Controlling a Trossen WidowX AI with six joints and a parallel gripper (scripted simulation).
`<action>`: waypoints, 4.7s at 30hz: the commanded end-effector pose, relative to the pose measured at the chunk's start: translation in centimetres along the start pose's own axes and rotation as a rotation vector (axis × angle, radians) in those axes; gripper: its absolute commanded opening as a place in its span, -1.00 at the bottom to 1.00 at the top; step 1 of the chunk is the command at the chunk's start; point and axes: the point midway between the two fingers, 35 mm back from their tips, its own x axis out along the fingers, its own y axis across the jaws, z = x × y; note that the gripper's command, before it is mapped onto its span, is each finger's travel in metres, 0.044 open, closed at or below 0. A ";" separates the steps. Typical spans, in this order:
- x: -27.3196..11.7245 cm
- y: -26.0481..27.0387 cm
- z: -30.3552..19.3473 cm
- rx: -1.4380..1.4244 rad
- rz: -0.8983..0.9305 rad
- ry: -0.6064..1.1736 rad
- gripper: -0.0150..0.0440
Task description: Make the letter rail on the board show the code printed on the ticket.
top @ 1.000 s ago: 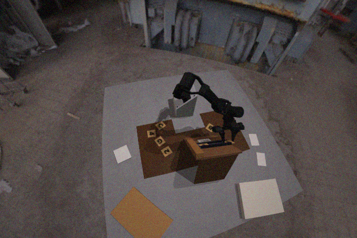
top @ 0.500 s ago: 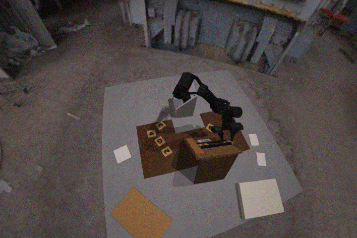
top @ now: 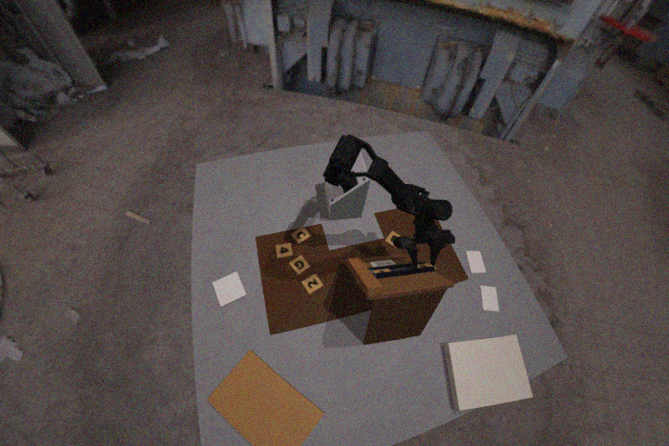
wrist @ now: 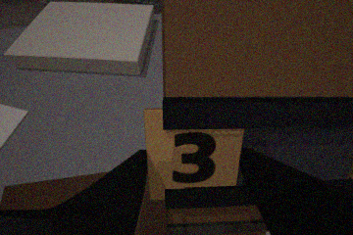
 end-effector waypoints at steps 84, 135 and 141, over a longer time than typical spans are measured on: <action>0.0 -5.5 0.3 -0.002 0.002 -0.004 -0.49; -0.7 -7.5 0.0 -0.004 0.002 -0.003 0.51; -1.0 -7.5 0.1 -0.003 0.002 -0.003 0.51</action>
